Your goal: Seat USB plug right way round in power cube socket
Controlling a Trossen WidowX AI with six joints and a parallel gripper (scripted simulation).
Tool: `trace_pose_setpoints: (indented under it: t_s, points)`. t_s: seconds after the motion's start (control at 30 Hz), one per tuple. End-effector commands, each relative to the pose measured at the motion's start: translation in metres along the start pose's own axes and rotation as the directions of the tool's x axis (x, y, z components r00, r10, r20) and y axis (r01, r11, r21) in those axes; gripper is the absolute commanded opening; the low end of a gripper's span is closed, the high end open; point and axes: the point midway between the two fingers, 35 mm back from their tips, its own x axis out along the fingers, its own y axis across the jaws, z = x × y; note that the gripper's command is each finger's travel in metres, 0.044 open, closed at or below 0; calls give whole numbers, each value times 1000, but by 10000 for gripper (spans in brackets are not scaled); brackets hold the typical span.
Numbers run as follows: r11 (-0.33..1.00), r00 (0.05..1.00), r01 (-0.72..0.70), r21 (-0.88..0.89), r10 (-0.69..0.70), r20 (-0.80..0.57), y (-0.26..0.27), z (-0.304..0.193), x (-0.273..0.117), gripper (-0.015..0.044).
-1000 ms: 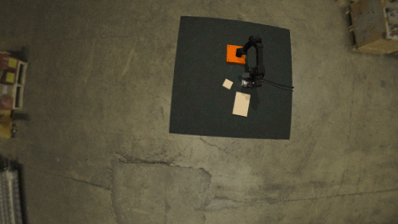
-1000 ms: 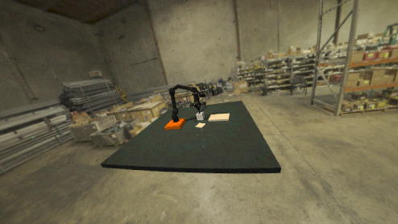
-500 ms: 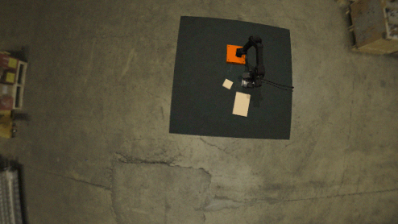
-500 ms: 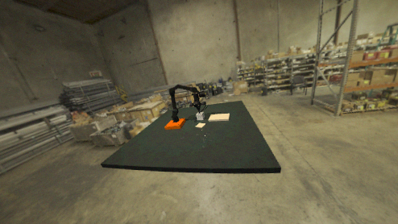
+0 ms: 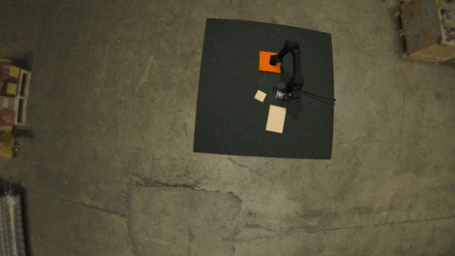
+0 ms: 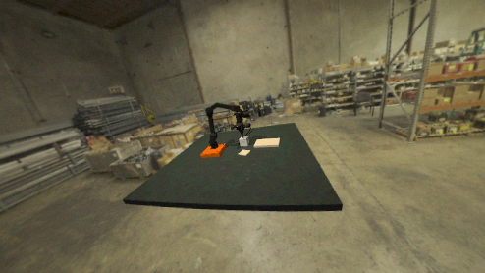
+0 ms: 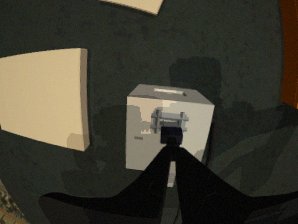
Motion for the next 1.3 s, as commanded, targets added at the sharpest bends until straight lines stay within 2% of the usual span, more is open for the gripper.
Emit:
trace_pose_setpoints:
  t_s: [0.0, 0.93, 1.27]
  points:
    - [1000, 1000, -3, 0, 3, -1, 0, 0, -4, 0]
    - [1000, 1000, -3, 0, 3, -1, 0, 0, -21, 0]
    - [982, 1000, -1, -189, 1, 0, 0, 0, -19, 0]
